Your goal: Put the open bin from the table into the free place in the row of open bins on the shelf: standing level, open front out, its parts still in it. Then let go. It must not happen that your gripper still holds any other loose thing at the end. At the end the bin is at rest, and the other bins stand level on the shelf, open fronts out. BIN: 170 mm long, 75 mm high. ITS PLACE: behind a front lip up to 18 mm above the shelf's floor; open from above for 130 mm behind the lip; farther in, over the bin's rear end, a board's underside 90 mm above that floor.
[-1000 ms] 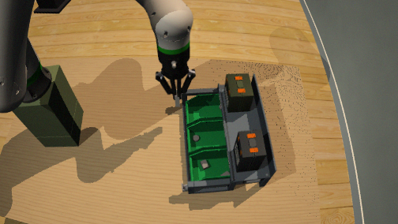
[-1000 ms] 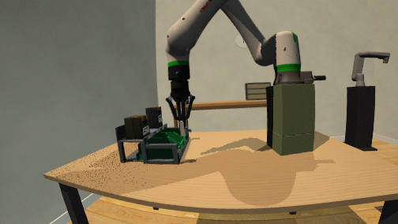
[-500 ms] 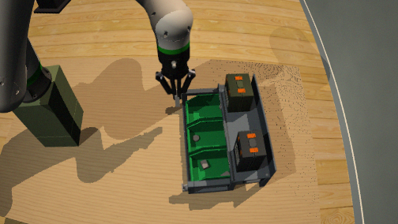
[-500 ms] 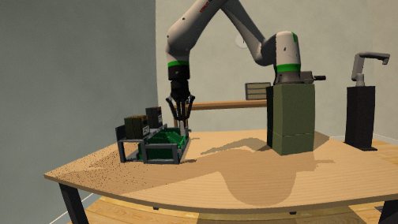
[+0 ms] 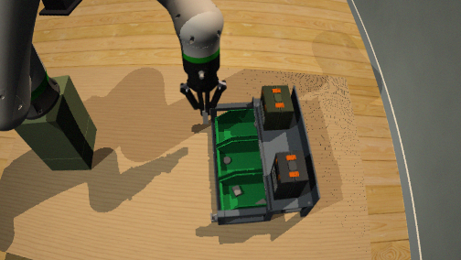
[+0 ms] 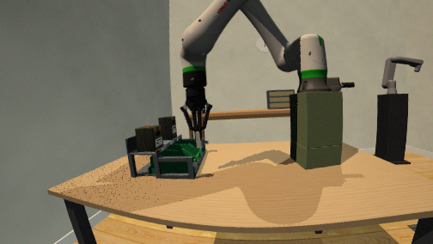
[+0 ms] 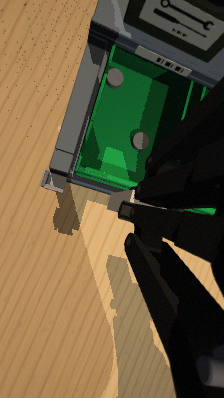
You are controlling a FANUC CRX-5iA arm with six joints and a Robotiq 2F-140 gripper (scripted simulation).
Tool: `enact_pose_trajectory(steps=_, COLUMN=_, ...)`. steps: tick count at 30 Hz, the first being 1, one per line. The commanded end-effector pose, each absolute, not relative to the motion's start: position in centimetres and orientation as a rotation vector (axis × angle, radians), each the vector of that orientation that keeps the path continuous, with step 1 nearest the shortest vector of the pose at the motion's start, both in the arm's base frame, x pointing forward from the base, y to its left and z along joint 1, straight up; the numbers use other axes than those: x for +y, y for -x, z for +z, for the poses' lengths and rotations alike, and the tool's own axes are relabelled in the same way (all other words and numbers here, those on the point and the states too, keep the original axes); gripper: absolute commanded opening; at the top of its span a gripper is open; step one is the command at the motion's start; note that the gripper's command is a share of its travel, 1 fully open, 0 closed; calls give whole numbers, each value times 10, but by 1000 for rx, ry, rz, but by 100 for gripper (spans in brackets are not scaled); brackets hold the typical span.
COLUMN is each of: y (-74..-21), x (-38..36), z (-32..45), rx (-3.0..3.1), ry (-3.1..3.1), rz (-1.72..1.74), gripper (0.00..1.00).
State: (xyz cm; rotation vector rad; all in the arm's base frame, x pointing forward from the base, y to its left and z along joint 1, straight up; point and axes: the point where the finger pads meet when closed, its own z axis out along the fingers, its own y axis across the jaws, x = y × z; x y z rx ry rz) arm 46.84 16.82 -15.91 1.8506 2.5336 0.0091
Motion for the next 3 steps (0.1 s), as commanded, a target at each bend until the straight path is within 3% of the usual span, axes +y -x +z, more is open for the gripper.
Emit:
enact_pose_trajectory(steps=1, y=-469, x=168, z=-159, rx=2533, ry=-1850, rz=9, gripper=0)
enact_pose_trajectory(steps=3, y=-469, x=168, z=-159, rx=2533, ry=-1850, rz=9, gripper=0)
